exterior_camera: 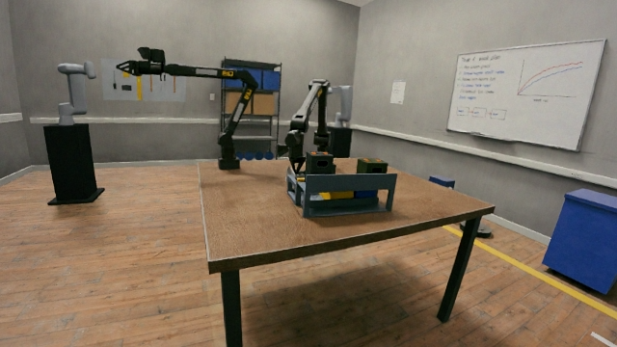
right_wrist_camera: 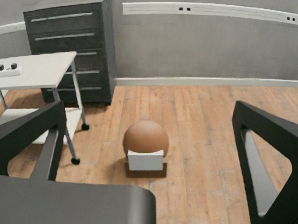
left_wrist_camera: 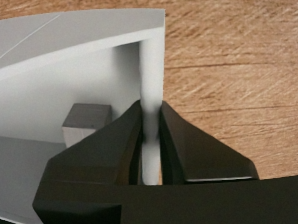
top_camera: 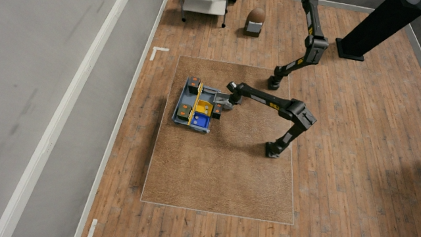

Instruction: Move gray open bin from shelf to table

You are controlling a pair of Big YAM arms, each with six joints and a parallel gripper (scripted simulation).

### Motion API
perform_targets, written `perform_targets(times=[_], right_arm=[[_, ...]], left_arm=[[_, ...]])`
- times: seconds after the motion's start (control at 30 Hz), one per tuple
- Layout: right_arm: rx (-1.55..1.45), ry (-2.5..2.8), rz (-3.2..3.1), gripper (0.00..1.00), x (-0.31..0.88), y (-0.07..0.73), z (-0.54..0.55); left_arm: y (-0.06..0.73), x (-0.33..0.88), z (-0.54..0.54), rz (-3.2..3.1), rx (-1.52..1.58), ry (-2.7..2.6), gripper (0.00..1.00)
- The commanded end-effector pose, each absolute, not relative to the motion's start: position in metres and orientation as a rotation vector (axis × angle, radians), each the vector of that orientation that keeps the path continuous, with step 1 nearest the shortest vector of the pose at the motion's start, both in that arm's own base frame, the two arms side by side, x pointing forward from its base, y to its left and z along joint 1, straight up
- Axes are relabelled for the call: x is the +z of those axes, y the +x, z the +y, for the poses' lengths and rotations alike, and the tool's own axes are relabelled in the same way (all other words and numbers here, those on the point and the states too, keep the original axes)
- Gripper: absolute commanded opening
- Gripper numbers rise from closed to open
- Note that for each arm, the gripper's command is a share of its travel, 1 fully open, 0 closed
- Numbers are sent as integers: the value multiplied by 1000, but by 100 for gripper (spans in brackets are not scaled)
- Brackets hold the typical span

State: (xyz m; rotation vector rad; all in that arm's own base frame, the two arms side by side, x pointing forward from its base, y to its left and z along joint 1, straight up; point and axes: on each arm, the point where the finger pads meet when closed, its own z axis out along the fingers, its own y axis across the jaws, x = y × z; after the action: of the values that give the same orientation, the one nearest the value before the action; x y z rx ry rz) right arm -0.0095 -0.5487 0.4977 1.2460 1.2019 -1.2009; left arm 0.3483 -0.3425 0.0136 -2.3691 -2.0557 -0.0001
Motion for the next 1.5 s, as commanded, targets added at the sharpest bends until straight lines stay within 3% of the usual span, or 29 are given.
perform_targets(times=[0.0, 1.47], right_arm=[[-1227, 1227, 1197, 100, 501, -14, -545], [-1227, 1227, 1197, 100, 501, -14, -545]], left_arm=[[356, 39, -356, -2100, -20, -2428, 0], [356, 38, -359, -2098, -16, -2435, 0]])
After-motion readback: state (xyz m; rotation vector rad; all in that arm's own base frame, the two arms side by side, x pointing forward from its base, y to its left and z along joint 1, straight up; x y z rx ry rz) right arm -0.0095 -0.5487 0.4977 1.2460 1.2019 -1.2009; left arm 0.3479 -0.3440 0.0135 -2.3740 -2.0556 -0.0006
